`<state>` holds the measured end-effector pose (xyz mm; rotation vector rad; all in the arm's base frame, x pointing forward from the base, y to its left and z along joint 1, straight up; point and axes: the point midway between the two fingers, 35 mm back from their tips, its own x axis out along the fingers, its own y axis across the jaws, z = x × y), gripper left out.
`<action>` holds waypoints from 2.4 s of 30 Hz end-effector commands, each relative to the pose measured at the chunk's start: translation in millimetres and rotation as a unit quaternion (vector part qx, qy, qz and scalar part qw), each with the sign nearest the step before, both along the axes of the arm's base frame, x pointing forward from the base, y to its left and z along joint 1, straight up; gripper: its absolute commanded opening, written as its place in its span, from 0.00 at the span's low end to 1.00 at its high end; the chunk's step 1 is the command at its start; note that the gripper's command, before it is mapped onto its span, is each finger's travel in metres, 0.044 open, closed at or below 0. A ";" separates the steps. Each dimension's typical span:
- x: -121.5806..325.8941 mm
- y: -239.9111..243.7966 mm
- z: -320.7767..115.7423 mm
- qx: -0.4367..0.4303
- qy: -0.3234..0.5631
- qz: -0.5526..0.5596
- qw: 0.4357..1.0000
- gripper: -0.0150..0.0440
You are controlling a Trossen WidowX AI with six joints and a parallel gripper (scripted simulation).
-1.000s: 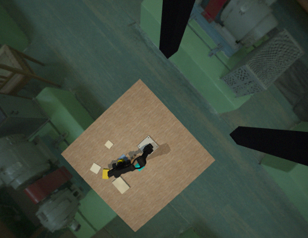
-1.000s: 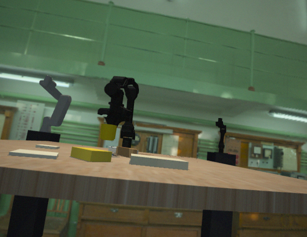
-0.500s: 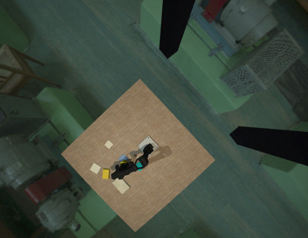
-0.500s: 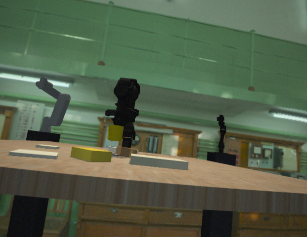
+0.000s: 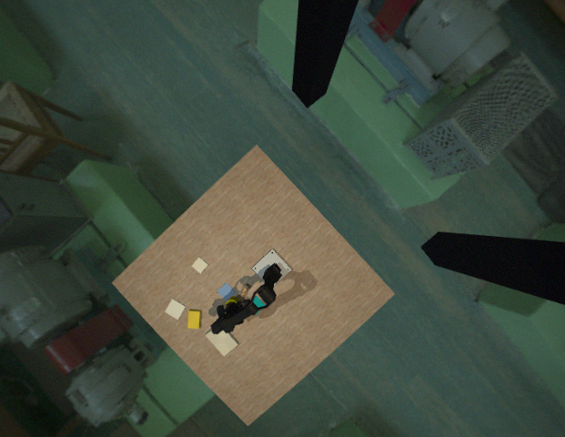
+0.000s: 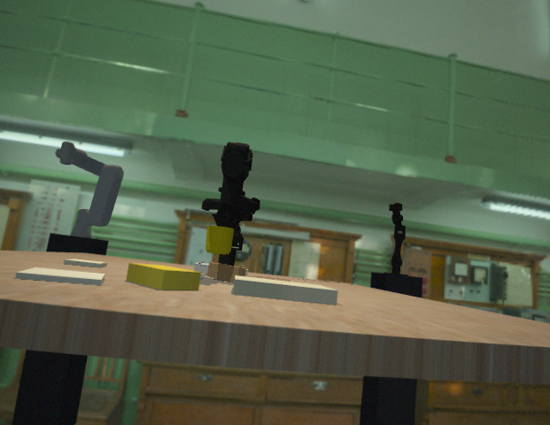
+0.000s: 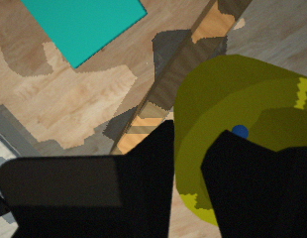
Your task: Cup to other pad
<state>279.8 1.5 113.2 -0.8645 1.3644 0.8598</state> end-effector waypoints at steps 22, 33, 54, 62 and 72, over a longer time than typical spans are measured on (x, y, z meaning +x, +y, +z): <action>-23.0 46.4 1.1 -0.001 0.000 -0.002 1.000 0.25; -32.7 65.5 1.5 0.000 0.000 -0.002 1.000 0.25; -52.0 99.6 2.5 0.002 0.001 -0.002 1.000 0.25; -59.9 111.5 2.9 0.002 0.002 -0.002 1.000 0.25; -62.8 116.3 -2.2 0.003 0.002 -0.002 1.000 0.25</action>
